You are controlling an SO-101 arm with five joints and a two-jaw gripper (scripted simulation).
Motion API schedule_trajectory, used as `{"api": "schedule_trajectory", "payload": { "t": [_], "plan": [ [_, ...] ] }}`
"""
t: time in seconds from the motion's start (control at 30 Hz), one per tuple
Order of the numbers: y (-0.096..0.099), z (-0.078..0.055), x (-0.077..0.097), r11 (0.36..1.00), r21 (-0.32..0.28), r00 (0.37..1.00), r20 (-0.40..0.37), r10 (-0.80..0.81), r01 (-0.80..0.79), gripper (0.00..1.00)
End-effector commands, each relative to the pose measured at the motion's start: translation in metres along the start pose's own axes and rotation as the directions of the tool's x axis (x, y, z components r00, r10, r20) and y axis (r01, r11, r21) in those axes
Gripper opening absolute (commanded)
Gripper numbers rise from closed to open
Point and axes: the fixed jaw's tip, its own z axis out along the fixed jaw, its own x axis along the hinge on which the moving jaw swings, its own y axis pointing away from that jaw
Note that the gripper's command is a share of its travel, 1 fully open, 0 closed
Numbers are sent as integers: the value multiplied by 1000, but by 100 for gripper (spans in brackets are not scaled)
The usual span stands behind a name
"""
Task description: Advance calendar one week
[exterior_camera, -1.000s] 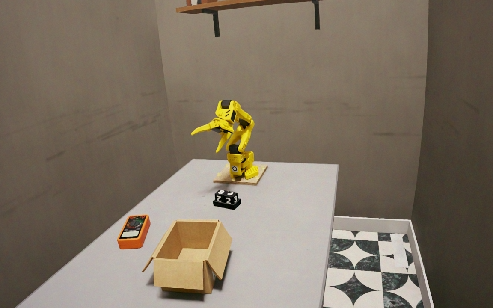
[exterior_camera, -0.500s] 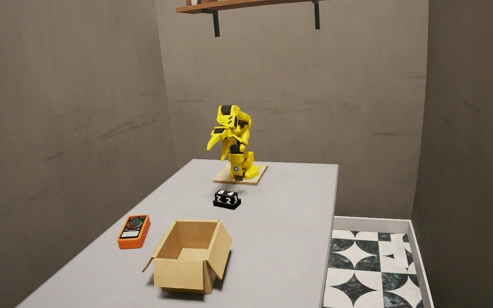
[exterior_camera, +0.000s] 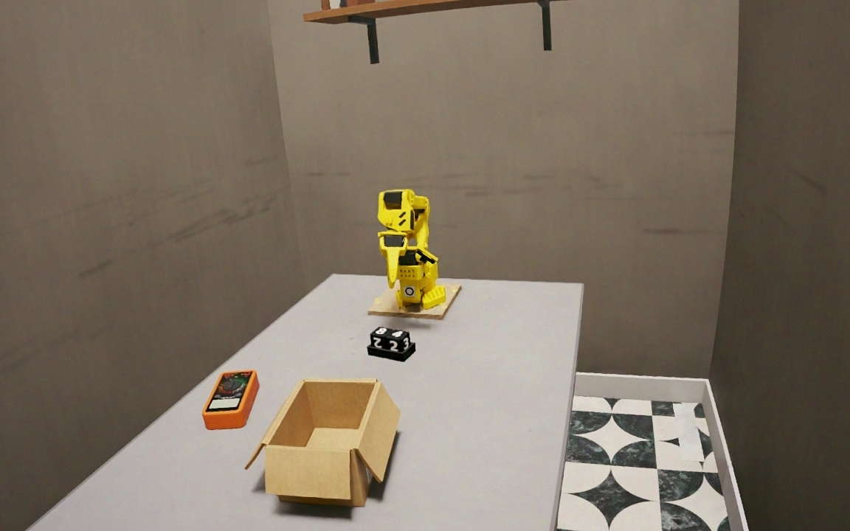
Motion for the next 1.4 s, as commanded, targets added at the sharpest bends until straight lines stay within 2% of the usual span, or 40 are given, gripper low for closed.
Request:
{"api": "schedule_trajectory", "payload": {
  "t": [0.0, 0.3, 0.37, 0.67, 0.87, 1.37],
  "plan": [
    [3, 5, -5, 987, -25, 987, 29, -157, 158, 38],
    [8, 12, -11, 918, -51, 917, 83, -390, 394, 34],
    [8, 12, -11, 918, -51, 917, 83, -390, 394, 34],
    [12, 16, -15, 844, -56, 843, 122, -525, 534, 32],
    [14, 17, -17, 811, -55, 809, 137, -572, 583, 31],
    [15, 18, -18, 789, -54, 786, 147, -601, 613, 30]
  ]
}}
